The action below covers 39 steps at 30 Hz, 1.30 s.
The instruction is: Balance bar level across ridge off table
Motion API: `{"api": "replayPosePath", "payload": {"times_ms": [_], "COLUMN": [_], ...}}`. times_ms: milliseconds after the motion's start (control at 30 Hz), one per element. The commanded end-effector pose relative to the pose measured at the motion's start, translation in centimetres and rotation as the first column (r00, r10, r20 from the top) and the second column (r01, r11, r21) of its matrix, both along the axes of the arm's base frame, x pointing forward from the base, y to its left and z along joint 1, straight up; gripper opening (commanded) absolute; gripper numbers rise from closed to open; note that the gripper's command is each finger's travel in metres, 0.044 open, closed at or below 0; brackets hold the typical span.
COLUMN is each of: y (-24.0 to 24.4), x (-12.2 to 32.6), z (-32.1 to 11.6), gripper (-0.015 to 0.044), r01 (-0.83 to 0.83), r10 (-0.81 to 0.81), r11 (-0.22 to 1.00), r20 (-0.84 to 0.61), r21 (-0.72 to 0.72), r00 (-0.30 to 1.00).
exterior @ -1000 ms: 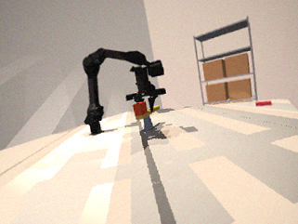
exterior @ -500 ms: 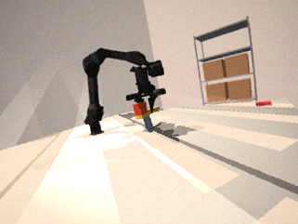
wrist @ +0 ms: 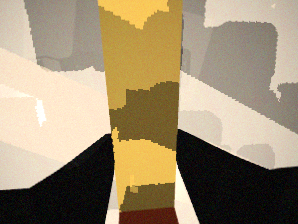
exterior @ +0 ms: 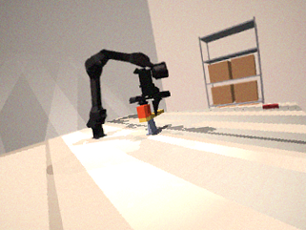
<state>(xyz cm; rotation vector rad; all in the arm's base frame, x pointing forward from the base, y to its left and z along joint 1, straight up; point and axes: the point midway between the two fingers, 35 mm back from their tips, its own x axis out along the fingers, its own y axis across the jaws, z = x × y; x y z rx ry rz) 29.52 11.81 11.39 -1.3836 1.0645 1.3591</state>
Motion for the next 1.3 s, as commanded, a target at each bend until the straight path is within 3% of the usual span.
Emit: {"api": "replayPosePath", "payload": {"times_ms": [0, 1067, 1267], "y": [0.0, 0.0, 0.0], "x": [0.0, 0.0, 0.0], "z": [-0.05, 0.0, 0.0], "gripper": [0.0, 0.0, 0.0157], "r01": [-0.004, 0.0, 0.0], "r10": [0.004, 0.0, 0.0], "r11": [1.0, 1.0, 1.0], "r20": [-0.001, 0.0, 0.0], "r21": [-0.001, 0.0, 0.0], "r00": [1.0, 1.0, 1.0]}}
